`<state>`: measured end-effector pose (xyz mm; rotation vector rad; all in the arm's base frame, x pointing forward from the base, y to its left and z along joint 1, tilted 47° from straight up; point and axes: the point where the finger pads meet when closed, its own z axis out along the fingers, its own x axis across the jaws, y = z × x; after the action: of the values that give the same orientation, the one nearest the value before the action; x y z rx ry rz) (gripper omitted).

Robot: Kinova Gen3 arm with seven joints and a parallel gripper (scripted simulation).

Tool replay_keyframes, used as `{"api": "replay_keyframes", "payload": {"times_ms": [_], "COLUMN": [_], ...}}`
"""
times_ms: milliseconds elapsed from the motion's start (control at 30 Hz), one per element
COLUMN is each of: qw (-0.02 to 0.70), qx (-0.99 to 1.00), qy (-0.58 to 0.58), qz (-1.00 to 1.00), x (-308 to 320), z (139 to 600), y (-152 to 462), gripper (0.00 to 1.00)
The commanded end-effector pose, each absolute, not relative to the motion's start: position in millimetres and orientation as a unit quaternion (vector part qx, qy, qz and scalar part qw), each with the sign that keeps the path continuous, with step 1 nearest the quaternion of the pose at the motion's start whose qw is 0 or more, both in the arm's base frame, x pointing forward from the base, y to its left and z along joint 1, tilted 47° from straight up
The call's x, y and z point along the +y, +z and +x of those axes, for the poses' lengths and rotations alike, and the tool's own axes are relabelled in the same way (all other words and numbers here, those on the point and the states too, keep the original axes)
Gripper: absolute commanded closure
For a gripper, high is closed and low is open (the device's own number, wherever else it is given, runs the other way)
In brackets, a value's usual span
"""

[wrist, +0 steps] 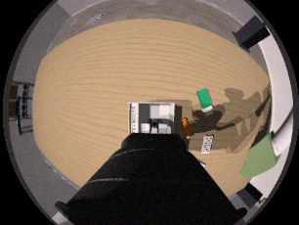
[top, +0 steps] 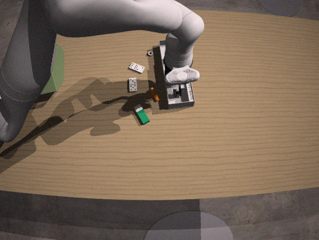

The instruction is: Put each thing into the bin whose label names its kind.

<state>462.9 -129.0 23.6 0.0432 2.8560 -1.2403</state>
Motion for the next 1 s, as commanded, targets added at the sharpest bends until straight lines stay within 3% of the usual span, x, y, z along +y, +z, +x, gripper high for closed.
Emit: {"api": "replay_keyframes", "payload": {"times_ms": [0,400,433,967], "qw": [0.012,0.012,0.012,0.012], "qx": [0.917,0.917,0.917,0.917], "qy": [-0.399,-0.399,-0.399,-0.399], "qz": [0.014,0.014,0.014,0.014], "x": [-131.1,-131.0,-131.0,-131.0], "z": [461.3,461.6,461.6,461.6], "y": [22.7,22.6,22.6,22.6], "gripper": [0.66,0.66,0.36,0.36]}}
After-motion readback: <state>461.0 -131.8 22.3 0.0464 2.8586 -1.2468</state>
